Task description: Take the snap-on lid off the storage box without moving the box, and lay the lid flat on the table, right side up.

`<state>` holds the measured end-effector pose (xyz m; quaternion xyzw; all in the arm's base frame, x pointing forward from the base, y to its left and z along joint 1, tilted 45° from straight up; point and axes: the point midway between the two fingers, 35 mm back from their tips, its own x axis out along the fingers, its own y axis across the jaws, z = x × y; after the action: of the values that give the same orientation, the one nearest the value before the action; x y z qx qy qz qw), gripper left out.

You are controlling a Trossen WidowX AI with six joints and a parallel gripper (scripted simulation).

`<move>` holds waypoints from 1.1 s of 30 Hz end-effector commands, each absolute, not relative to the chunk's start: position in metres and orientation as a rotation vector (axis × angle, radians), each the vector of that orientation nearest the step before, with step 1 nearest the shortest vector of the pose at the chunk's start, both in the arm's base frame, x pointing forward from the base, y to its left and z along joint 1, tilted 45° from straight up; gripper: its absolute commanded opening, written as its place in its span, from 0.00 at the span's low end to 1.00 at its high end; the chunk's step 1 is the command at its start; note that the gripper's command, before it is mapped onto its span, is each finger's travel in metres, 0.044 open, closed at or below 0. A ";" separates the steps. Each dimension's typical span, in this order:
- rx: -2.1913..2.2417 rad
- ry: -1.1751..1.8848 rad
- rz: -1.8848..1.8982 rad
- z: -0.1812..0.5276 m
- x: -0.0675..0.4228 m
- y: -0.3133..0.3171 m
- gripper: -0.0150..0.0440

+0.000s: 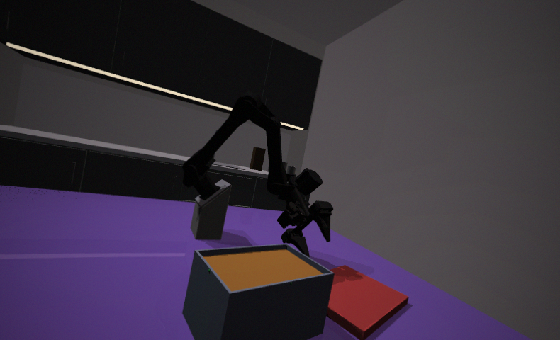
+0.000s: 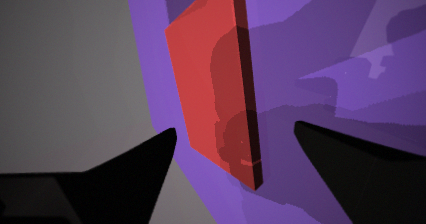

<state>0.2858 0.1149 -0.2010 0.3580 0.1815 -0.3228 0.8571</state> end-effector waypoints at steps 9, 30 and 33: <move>0.746 0.381 -0.682 -0.199 0.264 0.113 1.00; 0.748 0.383 -0.683 -0.170 0.257 0.144 1.00; 0.748 0.384 -0.683 -0.165 0.255 0.148 1.00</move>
<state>0.2544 0.1411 -0.1707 0.3513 0.1861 -0.3267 0.8575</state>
